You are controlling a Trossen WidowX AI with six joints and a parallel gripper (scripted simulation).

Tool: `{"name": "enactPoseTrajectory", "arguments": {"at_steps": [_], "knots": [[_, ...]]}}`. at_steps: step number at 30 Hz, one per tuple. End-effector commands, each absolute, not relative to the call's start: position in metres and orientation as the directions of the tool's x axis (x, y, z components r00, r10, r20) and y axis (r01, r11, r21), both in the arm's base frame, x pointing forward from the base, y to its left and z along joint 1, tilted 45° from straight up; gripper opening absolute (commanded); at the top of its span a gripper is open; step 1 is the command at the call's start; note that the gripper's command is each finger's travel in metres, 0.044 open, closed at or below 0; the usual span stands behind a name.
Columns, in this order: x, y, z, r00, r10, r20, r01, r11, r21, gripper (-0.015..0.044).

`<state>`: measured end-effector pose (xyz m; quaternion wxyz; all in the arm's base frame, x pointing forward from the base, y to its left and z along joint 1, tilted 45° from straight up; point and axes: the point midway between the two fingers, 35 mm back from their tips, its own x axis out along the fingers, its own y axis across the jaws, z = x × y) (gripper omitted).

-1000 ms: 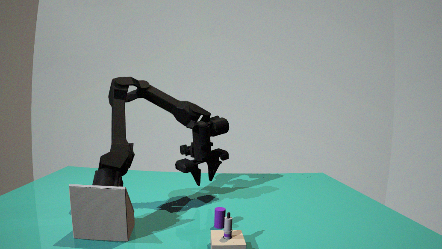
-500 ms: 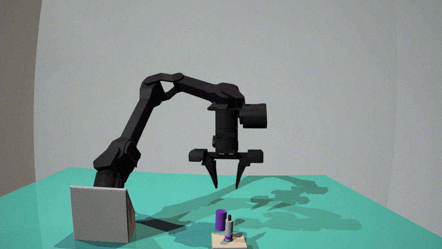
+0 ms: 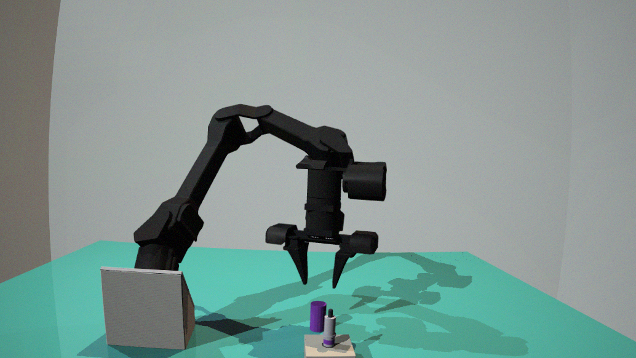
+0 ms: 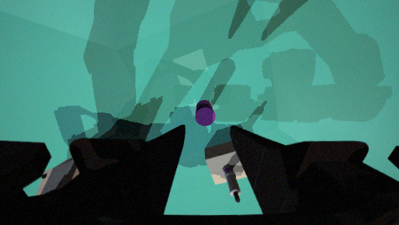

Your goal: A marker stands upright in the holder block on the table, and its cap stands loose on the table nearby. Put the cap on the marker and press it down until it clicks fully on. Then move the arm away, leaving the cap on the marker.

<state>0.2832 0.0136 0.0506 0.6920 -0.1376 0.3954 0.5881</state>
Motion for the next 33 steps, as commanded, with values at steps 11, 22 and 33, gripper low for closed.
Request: {"name": "enactPoseTrajectory", "arguments": {"at_steps": [11,22,33], "knots": [[0.283,0.033,0.035,0.001,0.709,-0.706,-0.919,0.278,0.279,0.0243],[0.283,0.045,0.022,0.001,0.708,-0.706,-0.919,0.279,0.279,0.0243],[0.283,0.057,0.010,0.001,0.709,-0.705,-0.919,0.278,0.279,0.0243]]}}
